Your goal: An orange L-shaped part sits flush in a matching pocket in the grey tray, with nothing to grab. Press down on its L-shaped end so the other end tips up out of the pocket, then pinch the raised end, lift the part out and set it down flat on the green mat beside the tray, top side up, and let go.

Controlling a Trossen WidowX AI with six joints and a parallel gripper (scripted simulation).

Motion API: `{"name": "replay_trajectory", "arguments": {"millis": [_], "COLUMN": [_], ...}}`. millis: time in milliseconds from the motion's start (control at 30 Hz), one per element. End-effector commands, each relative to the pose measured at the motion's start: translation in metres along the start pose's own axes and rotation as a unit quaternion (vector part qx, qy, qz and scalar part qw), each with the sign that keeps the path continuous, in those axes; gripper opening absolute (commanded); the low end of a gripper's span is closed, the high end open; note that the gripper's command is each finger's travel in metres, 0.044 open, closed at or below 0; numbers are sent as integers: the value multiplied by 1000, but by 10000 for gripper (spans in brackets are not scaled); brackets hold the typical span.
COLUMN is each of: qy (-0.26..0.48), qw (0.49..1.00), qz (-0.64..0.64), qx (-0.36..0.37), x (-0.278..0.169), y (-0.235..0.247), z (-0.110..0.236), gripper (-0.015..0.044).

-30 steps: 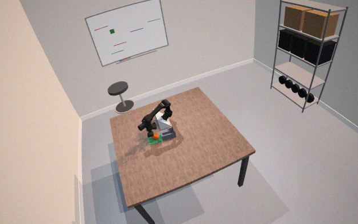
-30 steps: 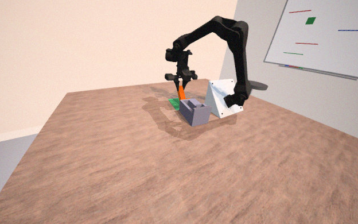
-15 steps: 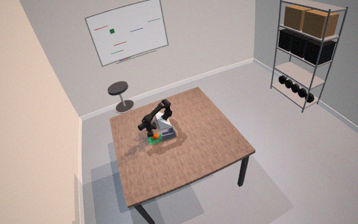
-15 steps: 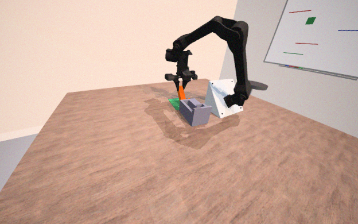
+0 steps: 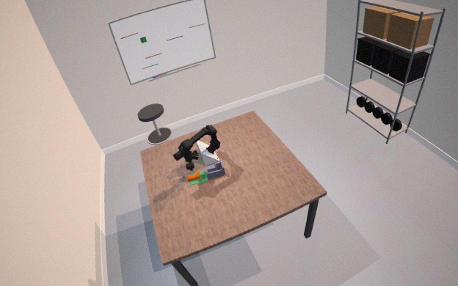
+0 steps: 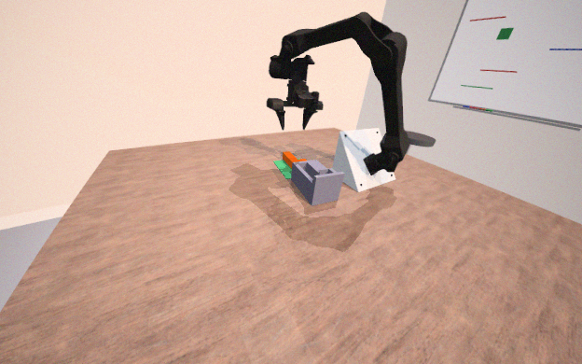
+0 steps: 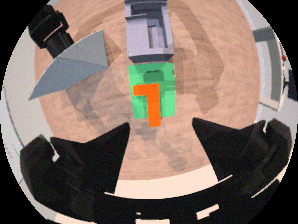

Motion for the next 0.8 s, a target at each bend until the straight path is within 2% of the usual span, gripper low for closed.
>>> {"name": "replay_trajectory", "arguments": {"millis": [0, 767], "qy": [1, -2], "qw": [1000, 1000], "qz": [1, -3], "qx": [2, 0], "x": [0, 0], "y": [3, 3], "z": [20, 15], "gripper": [400, 400]}}
Point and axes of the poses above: the point midway between the two fingers, 35 mm back from their tips, its own z axis back along the fingers, its own y axis across the jaws, x = y × z, the point moved 7 cm from there along z, back along the fingers, and after that the axes turned 9 degrees about -z, right-handed, at the moved point
